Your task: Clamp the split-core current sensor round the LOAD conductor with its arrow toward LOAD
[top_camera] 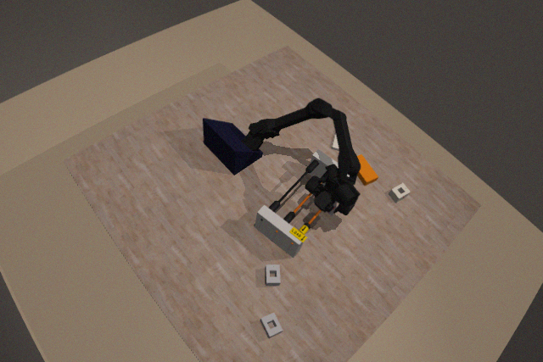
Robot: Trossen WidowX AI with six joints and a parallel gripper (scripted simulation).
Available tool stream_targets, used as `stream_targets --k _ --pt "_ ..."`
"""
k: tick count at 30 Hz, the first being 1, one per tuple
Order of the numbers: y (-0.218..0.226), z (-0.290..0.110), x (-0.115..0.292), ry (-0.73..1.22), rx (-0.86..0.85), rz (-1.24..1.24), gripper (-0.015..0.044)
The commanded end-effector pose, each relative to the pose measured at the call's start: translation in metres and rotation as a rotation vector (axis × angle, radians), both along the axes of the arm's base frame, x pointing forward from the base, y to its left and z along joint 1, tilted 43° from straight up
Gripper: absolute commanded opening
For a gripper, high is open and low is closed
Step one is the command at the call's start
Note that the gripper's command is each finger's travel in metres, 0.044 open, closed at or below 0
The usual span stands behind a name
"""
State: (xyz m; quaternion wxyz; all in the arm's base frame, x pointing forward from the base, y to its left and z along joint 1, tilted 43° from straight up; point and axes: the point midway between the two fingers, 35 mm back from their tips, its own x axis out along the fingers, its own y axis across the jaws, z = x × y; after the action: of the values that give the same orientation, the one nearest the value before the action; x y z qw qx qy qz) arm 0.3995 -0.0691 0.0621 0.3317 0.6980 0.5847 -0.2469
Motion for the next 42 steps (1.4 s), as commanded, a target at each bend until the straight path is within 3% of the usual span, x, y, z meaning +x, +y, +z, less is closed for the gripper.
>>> stream_targets --k 1,9,42 --pt "-0.004 0.0035 0.0003 -0.041 0.001 -0.041 0.0" --pt "-0.0102 0.0109 -0.0018 -0.142 0.012 -0.13 0.0" --pt "-0.0103 0.0111 -0.0019 -0.144 0.012 -0.132 0.0"
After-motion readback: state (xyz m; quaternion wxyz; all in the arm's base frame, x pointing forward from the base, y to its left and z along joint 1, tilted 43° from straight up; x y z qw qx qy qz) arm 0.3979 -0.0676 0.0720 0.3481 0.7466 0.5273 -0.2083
